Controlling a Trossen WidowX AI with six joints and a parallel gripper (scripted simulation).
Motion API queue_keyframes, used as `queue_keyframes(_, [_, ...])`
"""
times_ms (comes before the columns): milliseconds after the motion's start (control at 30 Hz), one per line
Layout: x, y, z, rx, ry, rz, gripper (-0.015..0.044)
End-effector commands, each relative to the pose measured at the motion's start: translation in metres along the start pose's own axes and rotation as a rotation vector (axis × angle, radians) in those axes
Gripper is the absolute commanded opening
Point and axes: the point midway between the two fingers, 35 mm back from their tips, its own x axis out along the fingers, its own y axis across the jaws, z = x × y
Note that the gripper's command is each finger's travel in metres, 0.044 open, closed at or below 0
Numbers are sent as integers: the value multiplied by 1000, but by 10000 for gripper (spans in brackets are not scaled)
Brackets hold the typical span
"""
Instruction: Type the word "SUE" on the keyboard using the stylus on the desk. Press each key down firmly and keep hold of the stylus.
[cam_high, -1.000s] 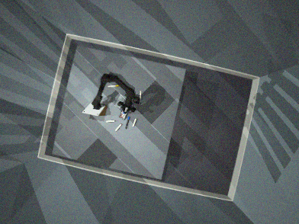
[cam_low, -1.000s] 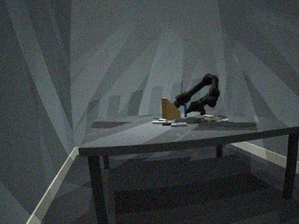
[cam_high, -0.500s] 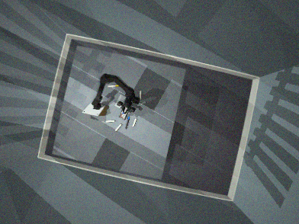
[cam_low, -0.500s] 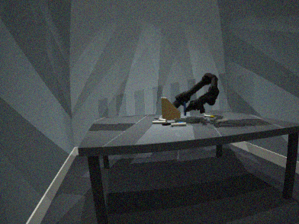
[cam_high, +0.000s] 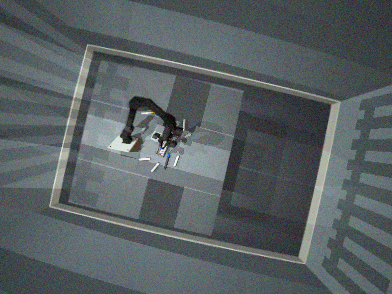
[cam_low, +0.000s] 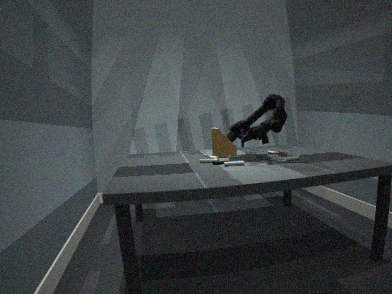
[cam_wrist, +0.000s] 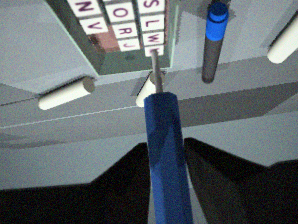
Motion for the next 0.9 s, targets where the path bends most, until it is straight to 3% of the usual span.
queue_keyframes(0, [-1,2,0,0,0,0,12])
queue_keyframes(267, [-15,20,3,-6,4,-5,0])
queue_keyframes(867, [-5,20,21,-6,4,-5,0])
